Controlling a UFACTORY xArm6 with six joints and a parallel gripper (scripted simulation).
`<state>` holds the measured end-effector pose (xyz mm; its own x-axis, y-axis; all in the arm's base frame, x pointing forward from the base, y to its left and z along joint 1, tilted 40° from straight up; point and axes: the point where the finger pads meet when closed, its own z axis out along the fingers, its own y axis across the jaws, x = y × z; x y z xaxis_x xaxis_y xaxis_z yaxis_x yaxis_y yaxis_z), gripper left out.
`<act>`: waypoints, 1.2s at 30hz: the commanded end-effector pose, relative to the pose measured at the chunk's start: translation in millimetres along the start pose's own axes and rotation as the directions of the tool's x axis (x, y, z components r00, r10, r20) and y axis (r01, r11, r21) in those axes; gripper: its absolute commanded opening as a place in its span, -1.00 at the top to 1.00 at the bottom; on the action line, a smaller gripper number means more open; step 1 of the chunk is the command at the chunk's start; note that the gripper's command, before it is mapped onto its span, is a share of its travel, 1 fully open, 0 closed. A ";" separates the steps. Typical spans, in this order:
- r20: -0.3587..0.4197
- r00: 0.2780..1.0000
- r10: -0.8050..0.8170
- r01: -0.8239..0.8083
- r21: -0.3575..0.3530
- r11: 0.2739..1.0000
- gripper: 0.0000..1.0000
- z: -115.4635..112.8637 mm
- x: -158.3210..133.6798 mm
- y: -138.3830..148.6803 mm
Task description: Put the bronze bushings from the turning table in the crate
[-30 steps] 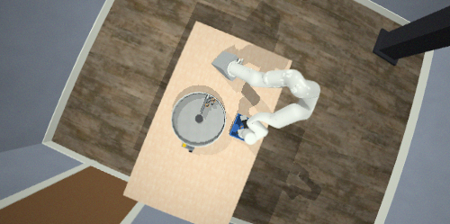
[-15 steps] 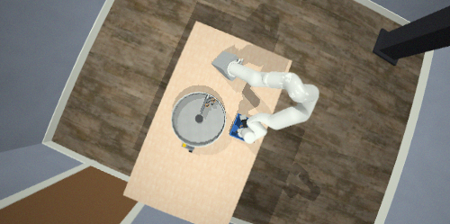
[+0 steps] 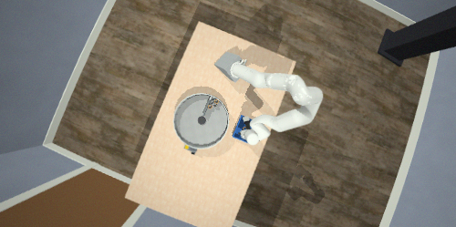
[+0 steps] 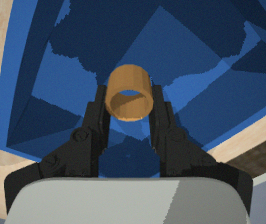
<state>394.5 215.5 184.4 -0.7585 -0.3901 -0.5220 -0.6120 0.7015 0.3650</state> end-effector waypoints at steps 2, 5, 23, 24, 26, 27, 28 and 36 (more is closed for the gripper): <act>0.003 1.000 -0.001 0.001 0.001 1.000 1.00 -0.7 -1.1 -0.1; 0.003 1.000 -0.001 0.001 0.001 1.000 1.00 -0.7 -1.1 -0.1; 0.003 1.000 -0.001 0.001 0.001 1.000 1.00 2.0 -1.2 -0.1; 0.003 1.000 -0.001 0.001 0.001 1.000 1.00 2.4 -1.2 -0.1; 0.003 1.000 -0.001 0.001 0.001 1.000 1.00 3.1 -1.2 -0.2; 0.003 1.000 -0.001 0.001 0.001 1.000 1.00 3.5 -1.2 -0.2; 0.003 1.000 -0.001 0.001 0.001 1.000 1.00 3.8 -1.2 -0.2; 0.003 1.000 -0.001 0.001 0.001 1.000 1.00 5.0 -1.3 -0.2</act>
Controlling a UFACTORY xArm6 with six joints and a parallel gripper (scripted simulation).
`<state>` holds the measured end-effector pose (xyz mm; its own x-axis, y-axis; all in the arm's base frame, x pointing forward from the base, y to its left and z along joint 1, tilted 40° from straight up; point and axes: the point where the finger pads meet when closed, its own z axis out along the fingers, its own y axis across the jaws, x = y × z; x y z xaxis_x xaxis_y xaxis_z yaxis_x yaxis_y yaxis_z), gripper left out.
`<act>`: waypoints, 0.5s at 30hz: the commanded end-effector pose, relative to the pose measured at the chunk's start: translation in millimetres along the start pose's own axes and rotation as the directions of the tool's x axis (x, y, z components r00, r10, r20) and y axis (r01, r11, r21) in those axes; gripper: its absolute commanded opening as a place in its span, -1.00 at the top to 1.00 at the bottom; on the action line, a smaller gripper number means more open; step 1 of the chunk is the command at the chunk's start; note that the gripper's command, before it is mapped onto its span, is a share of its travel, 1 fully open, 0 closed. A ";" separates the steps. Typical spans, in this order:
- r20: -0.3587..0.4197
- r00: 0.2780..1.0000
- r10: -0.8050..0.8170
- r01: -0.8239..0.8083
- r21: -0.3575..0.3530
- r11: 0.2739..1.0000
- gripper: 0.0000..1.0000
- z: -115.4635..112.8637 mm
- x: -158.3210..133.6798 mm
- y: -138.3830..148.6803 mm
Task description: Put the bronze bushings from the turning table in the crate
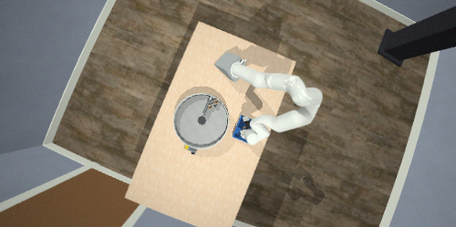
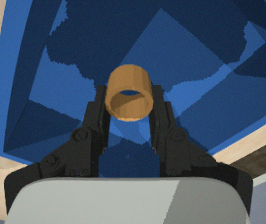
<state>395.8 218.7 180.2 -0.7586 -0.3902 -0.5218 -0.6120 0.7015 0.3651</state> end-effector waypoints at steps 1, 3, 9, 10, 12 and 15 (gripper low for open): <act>0.003 1.000 -0.001 0.001 0.001 1.000 1.00 -0.4 -1.2 -0.1; 0.003 1.000 -0.001 0.001 0.001 1.000 1.00 -0.4 -1.2 -0.1; 0.003 1.000 -0.001 0.001 0.001 1.000 1.00 -0.4 -1.2 -0.1; 0.003 1.000 -0.001 0.001 0.001 1.000 1.00 -0.4 -1.2 -0.1; 0.003 1.000 -0.001 0.001 0.001 1.000 1.00 -0.4 -1.2 -0.1; 0.003 1.000 -0.001 0.001 0.001 1.000 0.18 -0.4 -1.2 -0.1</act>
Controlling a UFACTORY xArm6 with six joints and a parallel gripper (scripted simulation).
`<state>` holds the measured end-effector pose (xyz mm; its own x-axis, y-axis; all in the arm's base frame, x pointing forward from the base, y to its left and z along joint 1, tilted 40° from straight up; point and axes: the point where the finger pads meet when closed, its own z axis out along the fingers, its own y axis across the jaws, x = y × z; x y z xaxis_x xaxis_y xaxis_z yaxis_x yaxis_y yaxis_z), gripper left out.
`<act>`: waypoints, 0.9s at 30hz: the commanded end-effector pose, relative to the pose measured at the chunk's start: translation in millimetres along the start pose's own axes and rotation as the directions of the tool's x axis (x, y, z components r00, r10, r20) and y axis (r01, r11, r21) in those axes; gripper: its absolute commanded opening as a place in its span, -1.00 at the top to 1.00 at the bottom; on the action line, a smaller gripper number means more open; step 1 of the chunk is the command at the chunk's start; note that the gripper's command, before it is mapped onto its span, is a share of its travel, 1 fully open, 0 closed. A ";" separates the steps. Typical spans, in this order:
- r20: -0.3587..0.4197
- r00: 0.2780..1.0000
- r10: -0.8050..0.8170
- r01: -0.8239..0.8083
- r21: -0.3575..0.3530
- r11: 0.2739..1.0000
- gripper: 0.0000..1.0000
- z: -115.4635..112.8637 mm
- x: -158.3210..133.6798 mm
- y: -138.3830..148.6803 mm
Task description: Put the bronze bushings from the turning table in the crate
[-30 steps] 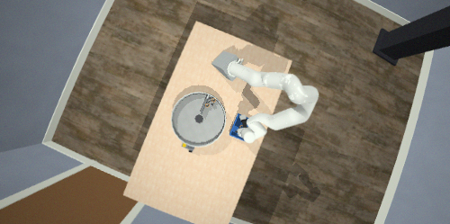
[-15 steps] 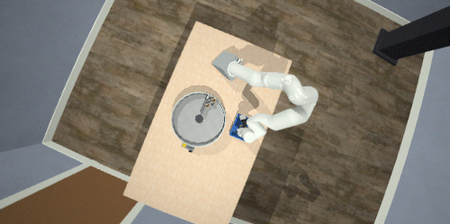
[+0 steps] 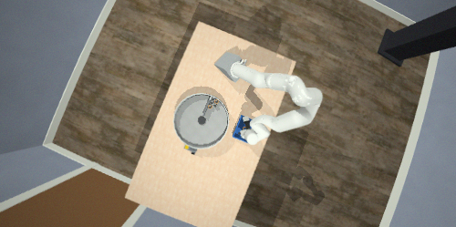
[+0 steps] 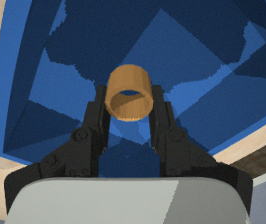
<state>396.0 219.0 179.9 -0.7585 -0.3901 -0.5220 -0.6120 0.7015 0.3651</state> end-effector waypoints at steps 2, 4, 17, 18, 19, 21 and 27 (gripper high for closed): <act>0.003 1.000 -0.001 0.001 0.001 1.000 0.18 -0.8 -1.2 -0.1; 0.003 1.000 -0.001 0.001 0.001 1.000 0.18 -0.8 -1.2 -0.1; 0.003 1.000 -0.001 0.001 0.001 1.000 0.18 -0.8 -1.2 -0.1; 0.003 1.000 -0.001 0.001 0.001 1.000 0.18 -0.8 -1.2 -0.1; 0.003 1.000 -0.001 0.001 0.001 1.000 0.18 -0.8 -1.2 -0.1; 0.003 1.000 -0.001 0.001 0.001 1.000 0.18 -0.8 -1.2 -0.1; 0.003 1.000 -0.001 0.001 0.001 1.000 0.18 -0.8 -1.2 -0.1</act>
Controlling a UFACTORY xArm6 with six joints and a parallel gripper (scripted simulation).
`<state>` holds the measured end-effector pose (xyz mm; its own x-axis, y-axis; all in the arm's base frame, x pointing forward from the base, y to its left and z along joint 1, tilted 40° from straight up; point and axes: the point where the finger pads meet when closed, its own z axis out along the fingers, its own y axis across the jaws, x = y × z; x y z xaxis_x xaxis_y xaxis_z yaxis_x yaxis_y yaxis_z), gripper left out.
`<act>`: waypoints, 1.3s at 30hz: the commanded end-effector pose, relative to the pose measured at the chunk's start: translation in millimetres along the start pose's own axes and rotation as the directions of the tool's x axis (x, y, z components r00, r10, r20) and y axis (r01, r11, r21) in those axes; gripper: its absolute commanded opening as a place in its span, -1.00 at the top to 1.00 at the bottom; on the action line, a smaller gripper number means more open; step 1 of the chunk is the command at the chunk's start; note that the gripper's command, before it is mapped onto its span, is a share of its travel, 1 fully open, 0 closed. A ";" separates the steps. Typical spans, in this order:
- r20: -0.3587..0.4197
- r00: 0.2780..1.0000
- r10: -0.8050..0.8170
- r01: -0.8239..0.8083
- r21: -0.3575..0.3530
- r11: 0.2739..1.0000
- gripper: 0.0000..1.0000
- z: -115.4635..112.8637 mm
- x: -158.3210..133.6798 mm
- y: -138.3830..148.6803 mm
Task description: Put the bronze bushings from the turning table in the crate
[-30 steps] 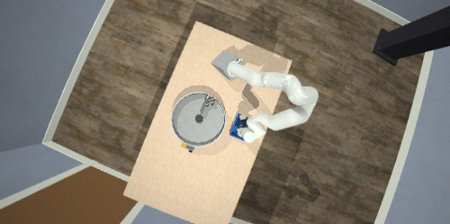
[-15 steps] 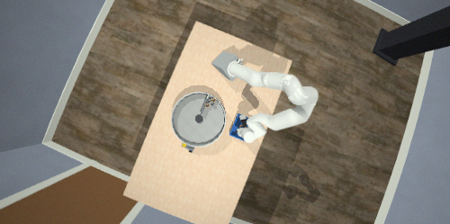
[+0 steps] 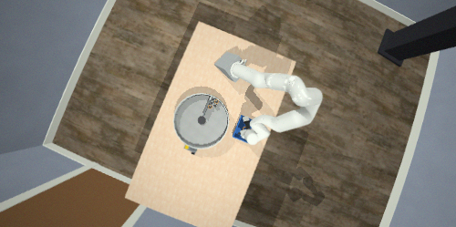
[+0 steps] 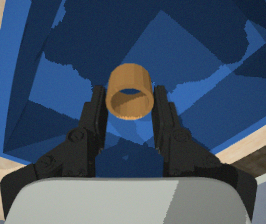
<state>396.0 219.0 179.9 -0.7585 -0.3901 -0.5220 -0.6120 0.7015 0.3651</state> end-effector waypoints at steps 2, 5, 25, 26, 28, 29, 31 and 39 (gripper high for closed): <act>0.003 1.000 -0.001 0.001 0.001 1.000 0.18 -0.8 -1.2 -0.1; 0.003 1.000 -0.001 0.001 0.001 1.000 0.18 -0.8 -1.2 -0.1; 0.003 1.000 -0.001 0.001 0.001 1.000 0.18 -33.2 -1.1 0.0; 0.003 1.000 -0.001 0.001 0.001 1.000 0.18 -38.1 -1.1 0.0; 0.003 1.000 -0.001 0.001 0.001 1.000 0.18 -48.2 -1.0 0.1; 0.003 1.000 -0.001 0.001 0.001 1.000 0.18 -53.3 -1.0 0.1; 0.003 1.000 -0.001 0.001 0.001 1.000 0.18 -63.4 -1.0 0.1; 0.003 1.000 -0.001 0.001 0.001 1.000 0.18 -96.6 -0.9 0.2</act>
<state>378.9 171.7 240.8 -0.7582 -0.3890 -0.5233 -0.6113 0.7032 0.3629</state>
